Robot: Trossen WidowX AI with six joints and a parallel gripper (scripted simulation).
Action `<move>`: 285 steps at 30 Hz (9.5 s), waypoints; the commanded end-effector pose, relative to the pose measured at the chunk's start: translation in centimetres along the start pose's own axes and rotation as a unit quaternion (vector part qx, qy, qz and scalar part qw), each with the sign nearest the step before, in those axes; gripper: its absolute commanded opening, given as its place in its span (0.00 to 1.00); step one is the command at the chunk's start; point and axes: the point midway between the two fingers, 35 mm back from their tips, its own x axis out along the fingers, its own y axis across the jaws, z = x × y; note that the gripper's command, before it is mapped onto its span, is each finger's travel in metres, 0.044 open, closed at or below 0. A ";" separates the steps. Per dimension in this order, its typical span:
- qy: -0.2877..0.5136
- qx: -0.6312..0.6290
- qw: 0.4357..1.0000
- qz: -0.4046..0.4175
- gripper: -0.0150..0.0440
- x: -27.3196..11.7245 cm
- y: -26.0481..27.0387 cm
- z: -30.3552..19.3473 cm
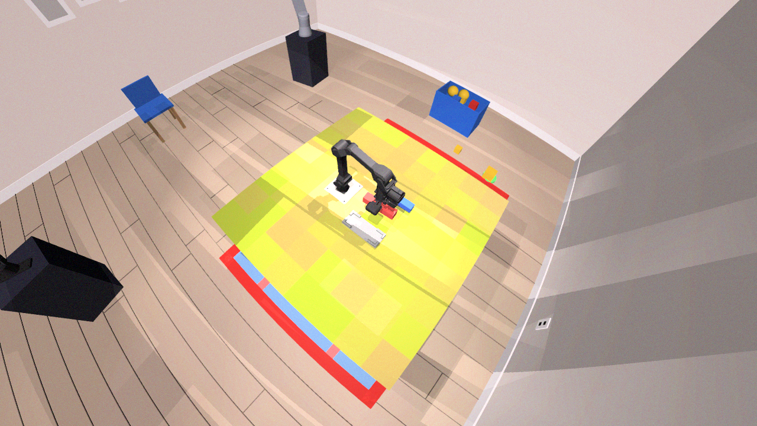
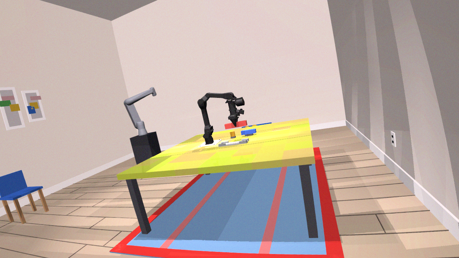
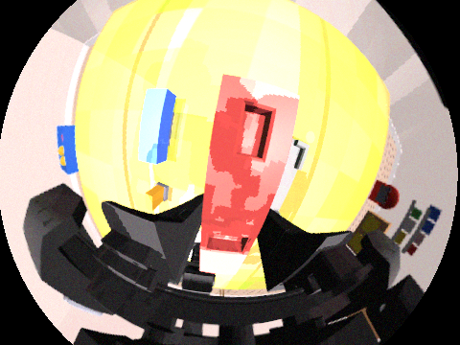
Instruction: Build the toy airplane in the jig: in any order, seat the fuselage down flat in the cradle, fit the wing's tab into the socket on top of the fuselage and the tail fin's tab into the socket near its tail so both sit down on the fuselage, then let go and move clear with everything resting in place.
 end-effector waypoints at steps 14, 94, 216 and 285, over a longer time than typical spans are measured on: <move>0.005 0.005 1.000 -0.002 0.25 2.6 -5.1 -0.3; 0.006 0.000 1.000 -0.004 0.58 9.3 -10.5 -1.7; 0.003 0.025 1.000 0.006 1.00 7.9 15.3 6.4; 0.003 0.025 1.000 0.007 0.25 -1.5 15.3 6.7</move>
